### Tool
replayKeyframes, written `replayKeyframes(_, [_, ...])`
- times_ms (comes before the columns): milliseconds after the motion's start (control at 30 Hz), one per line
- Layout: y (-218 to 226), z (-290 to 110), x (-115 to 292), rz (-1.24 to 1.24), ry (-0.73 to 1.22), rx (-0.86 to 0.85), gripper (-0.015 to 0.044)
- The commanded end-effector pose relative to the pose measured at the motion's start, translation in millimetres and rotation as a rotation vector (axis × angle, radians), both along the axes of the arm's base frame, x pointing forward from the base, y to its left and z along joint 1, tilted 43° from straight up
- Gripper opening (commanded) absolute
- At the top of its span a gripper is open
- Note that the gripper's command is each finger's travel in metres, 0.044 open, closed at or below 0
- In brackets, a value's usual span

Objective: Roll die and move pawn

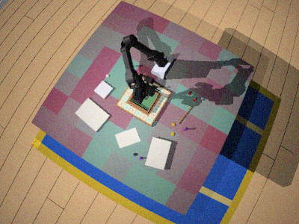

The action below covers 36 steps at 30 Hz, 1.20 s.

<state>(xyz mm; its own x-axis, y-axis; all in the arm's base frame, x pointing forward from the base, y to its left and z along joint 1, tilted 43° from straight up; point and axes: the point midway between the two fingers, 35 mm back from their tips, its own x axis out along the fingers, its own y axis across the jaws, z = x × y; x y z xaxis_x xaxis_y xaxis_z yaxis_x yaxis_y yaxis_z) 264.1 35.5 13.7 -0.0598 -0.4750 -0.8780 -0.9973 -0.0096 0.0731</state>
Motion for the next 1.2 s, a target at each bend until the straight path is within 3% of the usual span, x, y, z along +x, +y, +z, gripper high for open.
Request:
replayKeyframes(0, [-0.9,-2.4,-2.2,-0.010,0.019,0.116,0.0000])
replayKeyframes(533, [-2.2,-5.0,-4.0,0.029,-0.048,0.601,0.0000])
replayKeyframes(767, [0.6,39.6,9.0,0.031,-0.051,0.606,0.0000])
replayKeyframes(1167, [-0.4,40.5,9.0,0.027,-0.060,0.601,0.0000])
